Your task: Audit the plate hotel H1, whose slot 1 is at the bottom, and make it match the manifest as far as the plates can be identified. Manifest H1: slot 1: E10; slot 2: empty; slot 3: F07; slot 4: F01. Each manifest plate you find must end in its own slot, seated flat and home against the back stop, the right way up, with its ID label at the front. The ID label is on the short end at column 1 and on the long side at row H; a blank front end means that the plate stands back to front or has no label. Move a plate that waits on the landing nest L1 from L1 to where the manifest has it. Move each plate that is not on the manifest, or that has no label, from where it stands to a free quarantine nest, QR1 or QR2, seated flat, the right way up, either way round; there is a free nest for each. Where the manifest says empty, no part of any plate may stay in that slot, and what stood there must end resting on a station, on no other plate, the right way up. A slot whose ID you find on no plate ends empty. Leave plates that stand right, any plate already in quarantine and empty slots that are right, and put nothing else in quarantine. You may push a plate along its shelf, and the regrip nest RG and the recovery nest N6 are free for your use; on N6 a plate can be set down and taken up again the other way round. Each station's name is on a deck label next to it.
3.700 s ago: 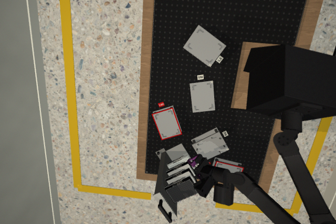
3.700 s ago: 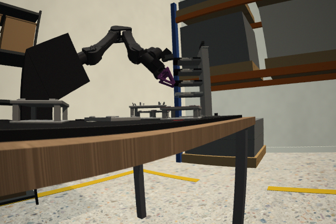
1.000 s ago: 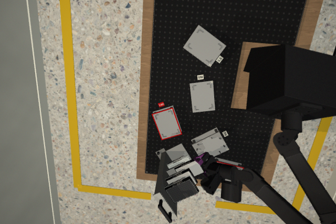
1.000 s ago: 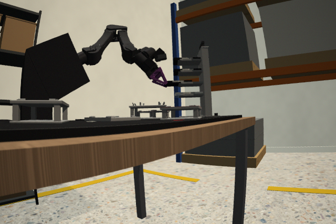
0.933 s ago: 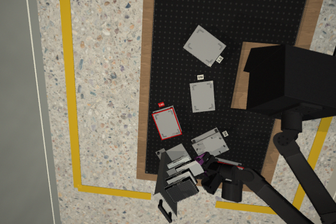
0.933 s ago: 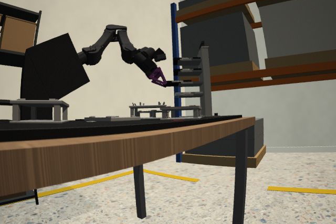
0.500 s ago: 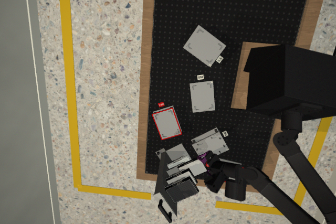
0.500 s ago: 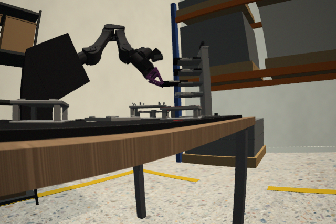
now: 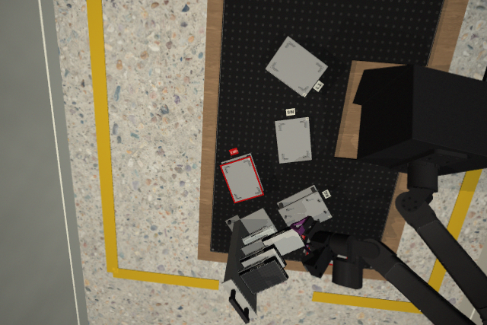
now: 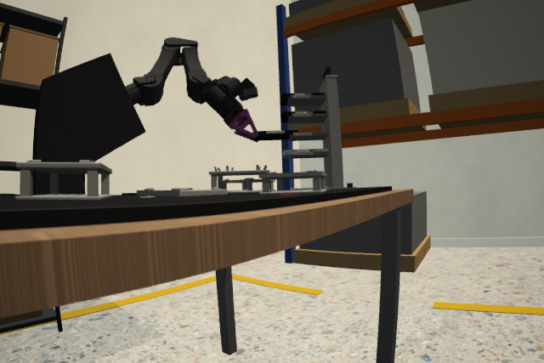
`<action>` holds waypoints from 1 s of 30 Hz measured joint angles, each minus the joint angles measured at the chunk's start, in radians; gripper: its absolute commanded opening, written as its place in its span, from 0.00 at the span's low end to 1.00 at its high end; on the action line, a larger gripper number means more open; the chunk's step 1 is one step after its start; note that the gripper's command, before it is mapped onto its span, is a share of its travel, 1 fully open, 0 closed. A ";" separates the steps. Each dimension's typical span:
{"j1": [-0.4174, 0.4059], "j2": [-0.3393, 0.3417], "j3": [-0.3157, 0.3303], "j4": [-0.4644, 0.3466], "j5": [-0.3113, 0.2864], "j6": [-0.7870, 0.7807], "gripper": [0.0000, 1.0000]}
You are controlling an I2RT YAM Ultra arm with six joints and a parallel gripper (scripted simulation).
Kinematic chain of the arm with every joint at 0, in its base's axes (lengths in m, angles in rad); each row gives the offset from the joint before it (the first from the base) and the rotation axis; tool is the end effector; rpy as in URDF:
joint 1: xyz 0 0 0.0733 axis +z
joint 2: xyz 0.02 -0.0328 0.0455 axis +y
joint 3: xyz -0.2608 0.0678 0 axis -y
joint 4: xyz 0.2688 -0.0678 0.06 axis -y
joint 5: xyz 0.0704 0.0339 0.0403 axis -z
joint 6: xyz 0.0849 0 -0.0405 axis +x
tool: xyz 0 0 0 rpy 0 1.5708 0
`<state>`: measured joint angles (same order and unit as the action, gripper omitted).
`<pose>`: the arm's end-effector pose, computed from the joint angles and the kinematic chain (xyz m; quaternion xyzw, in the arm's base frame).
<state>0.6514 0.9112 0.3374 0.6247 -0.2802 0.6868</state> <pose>0.2001 0.1834 0.2369 -0.0891 0.6838 0.5207 0.5033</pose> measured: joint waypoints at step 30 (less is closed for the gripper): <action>0.065 -0.155 -0.132 -0.023 0.055 -0.004 0.86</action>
<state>0.7166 0.7563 0.2054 0.6014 -0.2249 0.6830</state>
